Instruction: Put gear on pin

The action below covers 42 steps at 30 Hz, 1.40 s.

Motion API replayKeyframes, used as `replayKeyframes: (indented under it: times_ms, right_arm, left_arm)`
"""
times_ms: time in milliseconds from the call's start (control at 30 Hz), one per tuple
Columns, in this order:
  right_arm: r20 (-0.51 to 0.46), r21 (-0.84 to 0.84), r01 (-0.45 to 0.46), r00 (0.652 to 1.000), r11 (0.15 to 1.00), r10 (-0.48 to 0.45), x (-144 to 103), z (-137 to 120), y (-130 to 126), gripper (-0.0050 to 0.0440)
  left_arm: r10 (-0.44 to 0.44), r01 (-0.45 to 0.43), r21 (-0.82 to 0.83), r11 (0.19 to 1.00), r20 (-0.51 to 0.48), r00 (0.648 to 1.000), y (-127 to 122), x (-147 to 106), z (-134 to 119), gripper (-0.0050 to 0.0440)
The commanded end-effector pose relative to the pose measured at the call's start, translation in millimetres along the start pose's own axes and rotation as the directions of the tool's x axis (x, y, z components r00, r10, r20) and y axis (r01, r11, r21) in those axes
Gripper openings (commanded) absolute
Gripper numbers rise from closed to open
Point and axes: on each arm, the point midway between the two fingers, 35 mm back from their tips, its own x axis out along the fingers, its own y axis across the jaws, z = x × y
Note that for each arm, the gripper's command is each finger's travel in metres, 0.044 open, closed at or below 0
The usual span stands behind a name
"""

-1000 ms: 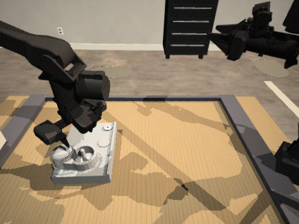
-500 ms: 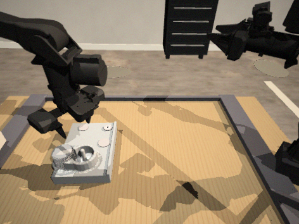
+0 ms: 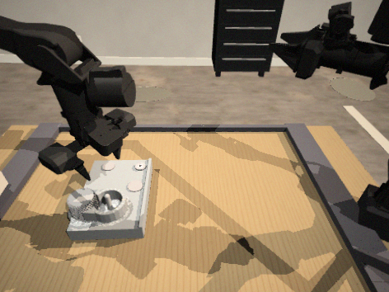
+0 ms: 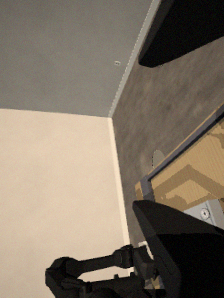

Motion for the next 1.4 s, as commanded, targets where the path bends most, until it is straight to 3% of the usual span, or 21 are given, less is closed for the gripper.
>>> replayKeyframes:
  times_ms: [0, 167, 300, 367, 533, 867, 933, 1233, 1300, 1367]
  right_arm:
    - [0.020, 0.000, 0.000, 1.000, 1.000, 0.000, -1.1, 7.9, 0.0, 0.0400]
    - [0.019, 0.000, 0.000, 1.000, 1.000, 0.000, -1.1, 7.9, 0.0, 0.0400]
    - [0.019, 0.000, 0.000, 1.000, 1.000, 0.000, -1.1, 7.8, 0.0, 0.0400]
    - [0.019, 0.000, 0.000, 1.000, 1.000, 0.000, -1.1, 7.8, 0.0, 0.0400]
    - [0.019, 0.000, 0.000, 1.000, 1.000, 0.000, -1.1, 7.8, 0.0, 0.0400]
    - [0.019, 0.000, 0.000, 1.000, 1.000, 0.000, -1.1, 7.8, 0.0, 0.0400]
    - [0.019, 0.000, 0.000, 1.000, 1.000, 0.000, -1.1, 7.8, 0.0, 0.0400]
    - [0.019, 0.000, 0.000, 1.000, 1.000, 0.000, -1.0, 7.7, 0.0, 0.0400]
    - [0.019, 0.000, 0.000, 1.000, 1.000, 0.000, -1.0, 7.7, 0.0, 0.0400]
    - [0.019, 0.000, 0.000, 1.000, 1.000, 0.000, -1.0, 7.7, 0.0, 0.0400]
  left_arm:
    - [0.074, -0.066, -0.066, 0.996, 0.128, 0.989, 8.1, -21.6, 1.3, 0.0369]
    - [0.192, -0.139, -0.184, 0.973, 0.308, 0.932, 22.5, -41.5, 5.7, 0.0369]
    - [0.278, -0.171, -0.273, 0.947, 0.427, 0.860, 30.9, -59.6, 5.4, 0.0369]
    - [0.278, -0.171, -0.273, 0.947, 0.427, 0.860, 30.9, -59.6, 5.4, 0.0369]
    - [0.378, -0.181, -0.379, 0.908, 0.548, 0.746, 38.3, -83.3, -0.6, 0.0369]
    - [0.553, -0.129, -0.554, 0.822, 0.726, 0.409, 45.0, -140.8, -22.0, 0.0369]
    - [0.553, -0.129, -0.554, 0.822, 0.726, 0.409, 45.0, -140.8, -22.0, 0.0369]
    - [0.635, -0.030, -0.634, 0.773, 0.770, 0.072, 35.5, -187.8, -56.2, 0.0369]
    - [0.640, -0.015, -0.639, 0.769, 0.768, 0.021, 33.6, -195.7, -60.9, 0.0369]
    - [0.642, -0.007, -0.642, 0.767, 0.767, -0.002, 32.4, -198.7, -63.8, 0.0369]
